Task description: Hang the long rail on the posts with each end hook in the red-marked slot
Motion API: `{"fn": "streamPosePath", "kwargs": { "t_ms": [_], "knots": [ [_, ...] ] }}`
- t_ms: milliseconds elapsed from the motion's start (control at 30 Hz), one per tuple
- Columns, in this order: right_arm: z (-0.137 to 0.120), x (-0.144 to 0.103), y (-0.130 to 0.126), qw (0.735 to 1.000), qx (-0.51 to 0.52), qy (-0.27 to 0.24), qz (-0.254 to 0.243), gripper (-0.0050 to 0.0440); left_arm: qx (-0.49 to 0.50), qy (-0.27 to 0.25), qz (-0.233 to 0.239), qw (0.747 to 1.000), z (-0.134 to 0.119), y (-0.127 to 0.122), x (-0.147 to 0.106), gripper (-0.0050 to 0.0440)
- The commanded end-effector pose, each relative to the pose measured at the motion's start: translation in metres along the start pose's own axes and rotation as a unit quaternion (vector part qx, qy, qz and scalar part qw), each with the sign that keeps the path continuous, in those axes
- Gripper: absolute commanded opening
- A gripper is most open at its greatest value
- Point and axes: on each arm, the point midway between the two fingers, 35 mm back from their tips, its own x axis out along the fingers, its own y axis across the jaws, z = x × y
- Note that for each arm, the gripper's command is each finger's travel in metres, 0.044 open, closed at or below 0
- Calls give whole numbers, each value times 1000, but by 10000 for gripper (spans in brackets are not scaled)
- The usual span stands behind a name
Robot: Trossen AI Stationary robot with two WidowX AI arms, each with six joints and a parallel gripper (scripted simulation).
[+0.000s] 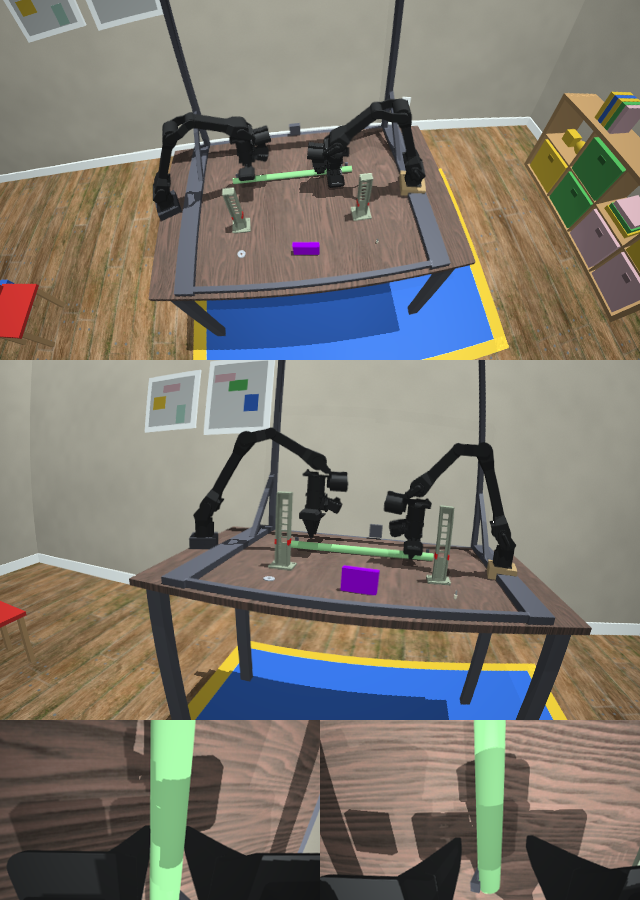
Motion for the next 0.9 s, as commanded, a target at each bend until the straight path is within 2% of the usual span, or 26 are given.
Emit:
{"fn": "streamPosePath", "kwargs": {
  "t_ms": [0,67,267,433,533,867],
  "knots": [
    [5,1,16,995,7,-10,-95,225,3,-8,-4,1000,3,-1,-3,-50],
    [5,2,19,992,8,-16,-124,225,3,-8,-4,1000,3,-1,-3,-50],
    [5,3,23,988,8,-24,-151,225,3,-8,-4,1000,3,-1,-3,-50],
    [4,1,21,988,8,-26,-151,225,3,-8,-4,1000,3,-1,-3,-50],
    [1,13,16,988,8,-14,-156,225,3,-8,-4,1000,3,-1,-3,-50],
    [1,25,13,988,6,-13,-154,225,3,-8,-4,1000,3,-1,-3,-50]
  ]
}}
